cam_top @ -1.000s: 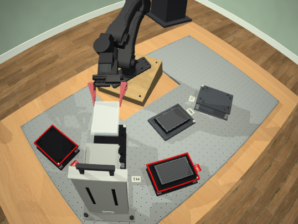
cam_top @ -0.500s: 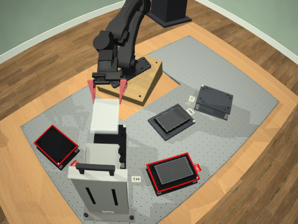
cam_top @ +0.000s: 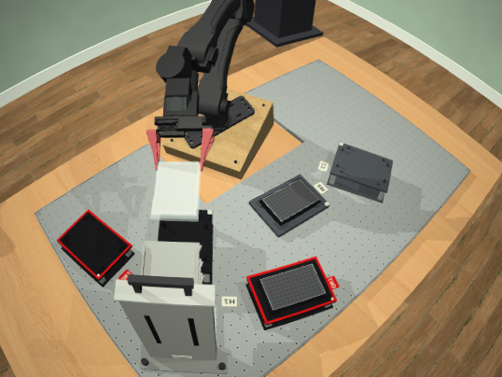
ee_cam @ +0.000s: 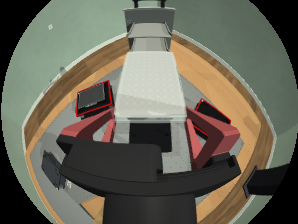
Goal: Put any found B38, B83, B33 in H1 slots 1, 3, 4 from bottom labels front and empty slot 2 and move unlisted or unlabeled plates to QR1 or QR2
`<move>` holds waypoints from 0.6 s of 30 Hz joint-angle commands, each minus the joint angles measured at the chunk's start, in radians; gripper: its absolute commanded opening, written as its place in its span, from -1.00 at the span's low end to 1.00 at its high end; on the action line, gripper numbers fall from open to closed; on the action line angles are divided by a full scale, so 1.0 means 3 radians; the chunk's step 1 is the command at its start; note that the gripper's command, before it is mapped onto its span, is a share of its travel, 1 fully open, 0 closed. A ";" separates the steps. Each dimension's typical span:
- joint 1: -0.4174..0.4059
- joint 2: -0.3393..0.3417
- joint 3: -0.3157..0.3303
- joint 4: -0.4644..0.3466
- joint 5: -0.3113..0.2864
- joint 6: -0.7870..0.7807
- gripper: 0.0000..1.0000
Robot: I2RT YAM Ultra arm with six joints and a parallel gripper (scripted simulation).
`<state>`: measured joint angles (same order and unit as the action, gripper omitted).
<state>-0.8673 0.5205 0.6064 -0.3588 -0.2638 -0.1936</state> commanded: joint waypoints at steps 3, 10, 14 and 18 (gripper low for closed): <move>0.0015 -0.0006 0.0112 -0.0052 0.0001 0.0002 0.72; 0.0020 -0.0002 0.0203 -0.0138 0.0006 0.0003 0.72; 0.0021 0.0000 0.0226 -0.0160 0.0007 0.0003 0.72; 0.0024 0.0004 0.0279 -0.0209 0.0010 0.0004 0.72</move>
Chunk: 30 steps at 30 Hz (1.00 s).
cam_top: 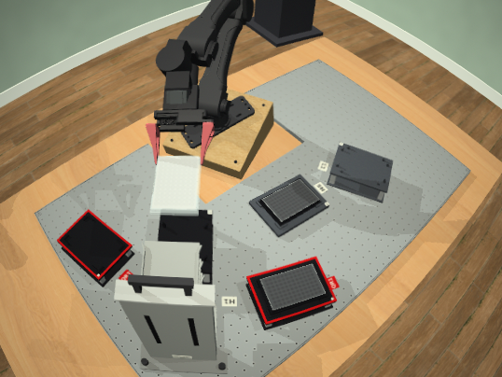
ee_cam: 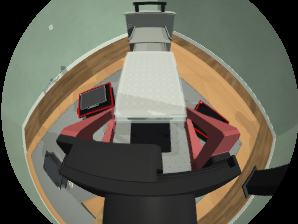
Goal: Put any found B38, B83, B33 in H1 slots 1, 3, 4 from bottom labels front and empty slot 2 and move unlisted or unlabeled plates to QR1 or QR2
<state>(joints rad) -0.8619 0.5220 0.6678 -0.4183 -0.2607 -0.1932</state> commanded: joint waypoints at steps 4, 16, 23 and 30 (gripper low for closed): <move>0.0008 0.0004 0.0130 -0.0061 0.0002 0.0003 0.72; 0.0014 0.0020 0.0263 -0.0177 0.0008 0.0005 0.72; 0.0011 0.0018 0.0256 -0.0173 0.0004 0.0004 0.72; 0.0010 0.0016 0.0242 -0.0161 0.0004 0.0004 0.72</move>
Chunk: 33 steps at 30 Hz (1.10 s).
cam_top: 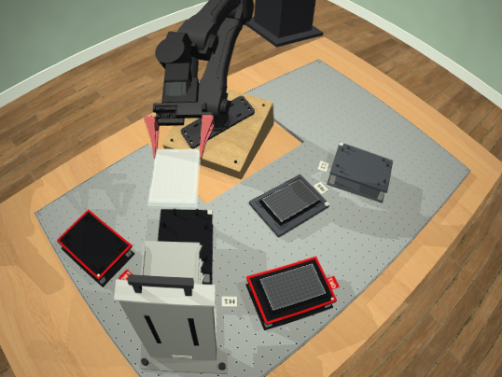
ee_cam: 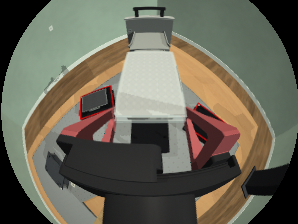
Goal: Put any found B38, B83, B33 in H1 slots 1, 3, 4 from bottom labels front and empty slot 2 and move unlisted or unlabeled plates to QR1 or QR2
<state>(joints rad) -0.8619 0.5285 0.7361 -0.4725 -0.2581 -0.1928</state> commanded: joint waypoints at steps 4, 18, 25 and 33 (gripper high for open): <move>0.0010 -0.0007 0.0009 0.0025 -0.0005 0.0003 0.72; 0.0010 -0.0007 0.0009 0.0025 -0.0005 0.0003 0.72; 0.0010 -0.0007 0.0009 0.0025 -0.0005 0.0003 0.72; 0.0055 0.0050 0.0023 0.0070 0.0038 0.0015 0.72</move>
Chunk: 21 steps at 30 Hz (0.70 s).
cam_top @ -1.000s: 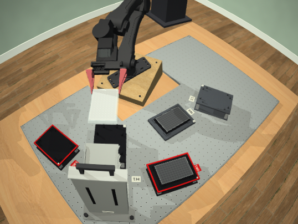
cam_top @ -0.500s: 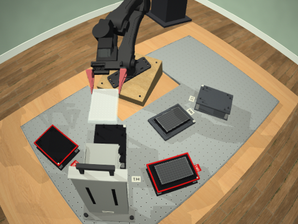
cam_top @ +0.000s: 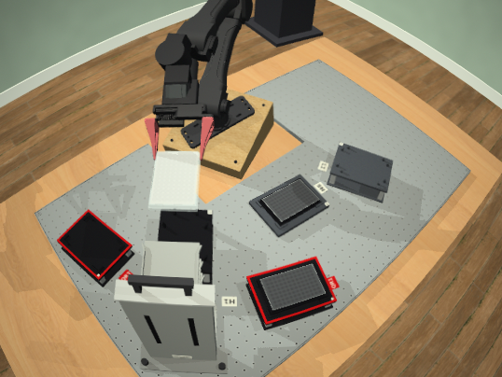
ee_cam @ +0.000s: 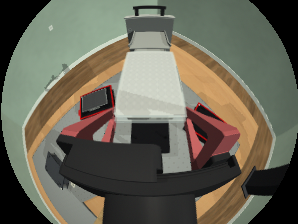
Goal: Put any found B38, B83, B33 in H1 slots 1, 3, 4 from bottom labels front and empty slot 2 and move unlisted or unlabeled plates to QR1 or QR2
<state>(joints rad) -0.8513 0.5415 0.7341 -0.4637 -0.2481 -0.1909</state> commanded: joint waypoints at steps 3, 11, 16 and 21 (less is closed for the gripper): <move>0.0053 0.0049 0.0041 0.0074 0.0038 0.0017 0.72; 0.0132 0.0164 0.0080 0.0156 0.0113 0.0038 0.72; 0.0158 0.0207 0.0097 0.0183 0.0139 0.0045 0.72; 0.0197 0.0278 0.0124 0.0231 0.0177 0.0055 0.72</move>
<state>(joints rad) -0.7994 0.6235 0.7567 -0.4095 -0.1986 -0.1776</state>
